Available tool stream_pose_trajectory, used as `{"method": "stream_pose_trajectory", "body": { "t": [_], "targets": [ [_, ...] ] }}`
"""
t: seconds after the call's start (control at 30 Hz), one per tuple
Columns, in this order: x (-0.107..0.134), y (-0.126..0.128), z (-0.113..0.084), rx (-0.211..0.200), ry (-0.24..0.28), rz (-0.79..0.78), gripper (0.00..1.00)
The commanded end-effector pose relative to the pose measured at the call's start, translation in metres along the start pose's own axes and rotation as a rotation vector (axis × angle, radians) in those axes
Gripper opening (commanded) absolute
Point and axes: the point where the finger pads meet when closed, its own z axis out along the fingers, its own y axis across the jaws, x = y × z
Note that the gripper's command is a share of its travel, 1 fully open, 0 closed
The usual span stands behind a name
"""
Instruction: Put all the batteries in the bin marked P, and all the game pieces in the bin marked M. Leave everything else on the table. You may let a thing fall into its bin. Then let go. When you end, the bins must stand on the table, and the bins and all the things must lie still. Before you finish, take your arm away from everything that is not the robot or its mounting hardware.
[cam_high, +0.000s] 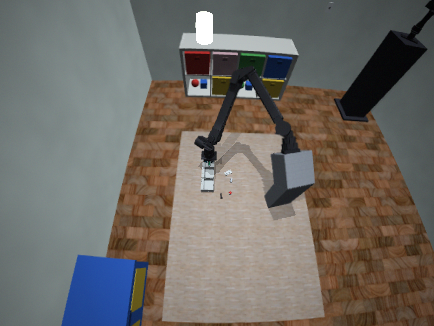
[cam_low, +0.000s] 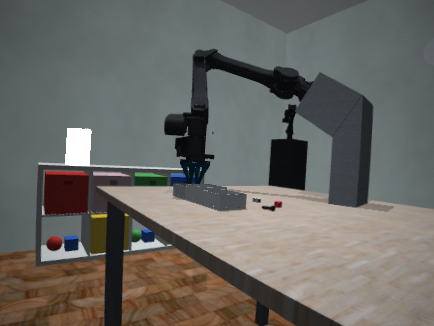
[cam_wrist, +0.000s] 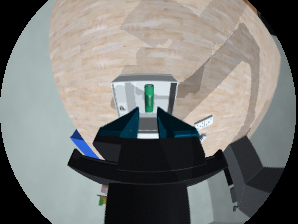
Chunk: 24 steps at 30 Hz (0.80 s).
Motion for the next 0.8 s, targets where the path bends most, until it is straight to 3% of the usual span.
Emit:
{"method": "stream_pose_trajectory", "body": {
  "t": [0.0, 0.13, 0.3, 0.43, 0.53, 0.6, 0.77],
  "targets": [
    [0.003, 0.006, -0.02, -0.02, 0.005, -0.007, 0.27],
    [0.003, 0.006, -0.026, -0.021, 0.004, -0.007, 0.27],
    [0.003, 0.006, -0.048, -0.021, 0.004, -0.005, 0.27],
    [0.003, 0.007, -0.049, -0.021, 0.004, -0.005, 0.27],
    [0.003, -0.009, -0.028, 0.024, 0.008, -0.003, 0.27],
    [0.001, 0.002, -0.038, -0.008, 0.002, -0.004, 0.27],
    [0.001, 0.002, -0.038, -0.008, 0.002, -0.004, 0.27]
  ]
}}
